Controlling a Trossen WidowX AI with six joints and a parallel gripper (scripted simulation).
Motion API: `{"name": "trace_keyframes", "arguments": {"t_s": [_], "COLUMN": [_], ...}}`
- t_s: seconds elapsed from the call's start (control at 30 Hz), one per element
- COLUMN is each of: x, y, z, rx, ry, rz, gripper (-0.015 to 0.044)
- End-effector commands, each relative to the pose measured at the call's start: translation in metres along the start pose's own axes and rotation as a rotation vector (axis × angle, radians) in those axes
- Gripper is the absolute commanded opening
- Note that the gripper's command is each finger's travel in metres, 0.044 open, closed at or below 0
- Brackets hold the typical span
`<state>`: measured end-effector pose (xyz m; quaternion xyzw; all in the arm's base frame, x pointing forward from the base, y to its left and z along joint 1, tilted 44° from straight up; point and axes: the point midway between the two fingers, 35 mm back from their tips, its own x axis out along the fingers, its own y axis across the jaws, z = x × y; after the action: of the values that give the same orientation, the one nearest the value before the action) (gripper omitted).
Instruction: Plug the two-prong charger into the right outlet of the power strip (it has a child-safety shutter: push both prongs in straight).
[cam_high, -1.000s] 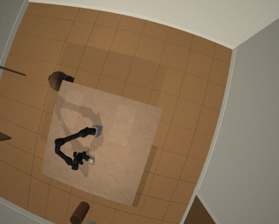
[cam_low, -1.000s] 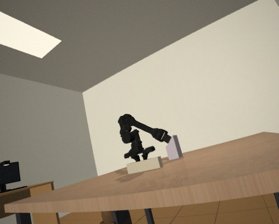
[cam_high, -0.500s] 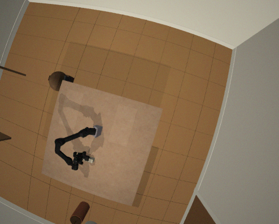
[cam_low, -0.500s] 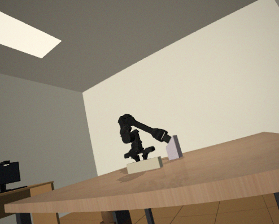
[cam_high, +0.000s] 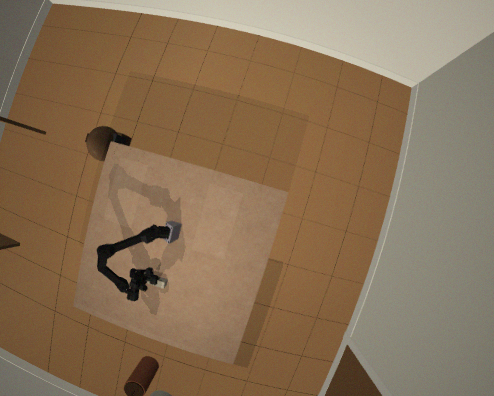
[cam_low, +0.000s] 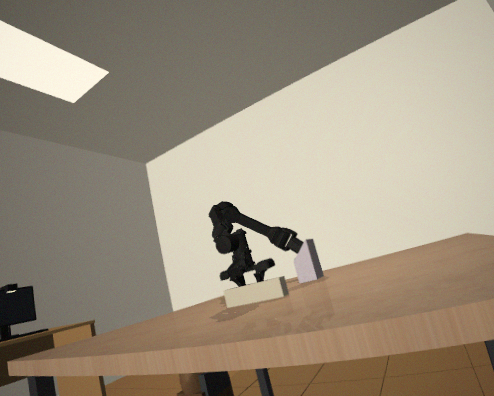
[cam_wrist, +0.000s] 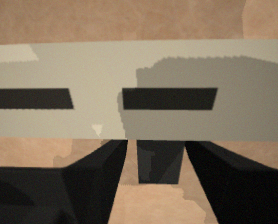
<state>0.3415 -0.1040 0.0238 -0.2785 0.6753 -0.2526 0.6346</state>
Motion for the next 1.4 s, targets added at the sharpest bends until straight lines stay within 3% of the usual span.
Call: {"name": "trace_keyframes", "arguments": {"t_s": [0.0,0.1,1.37], "x": [-0.0001,-0.0001,0.0010], "y": [-0.0001,-0.0001,0.0003], "z": [0.0006,0.0005,-0.0089], "rx": [0.002,0.002,0.016], "ry": [-0.002,-0.002,-0.021], "rz": [0.000,0.000,0.000], "gripper": [0.0368,0.0440,0.0440]}}
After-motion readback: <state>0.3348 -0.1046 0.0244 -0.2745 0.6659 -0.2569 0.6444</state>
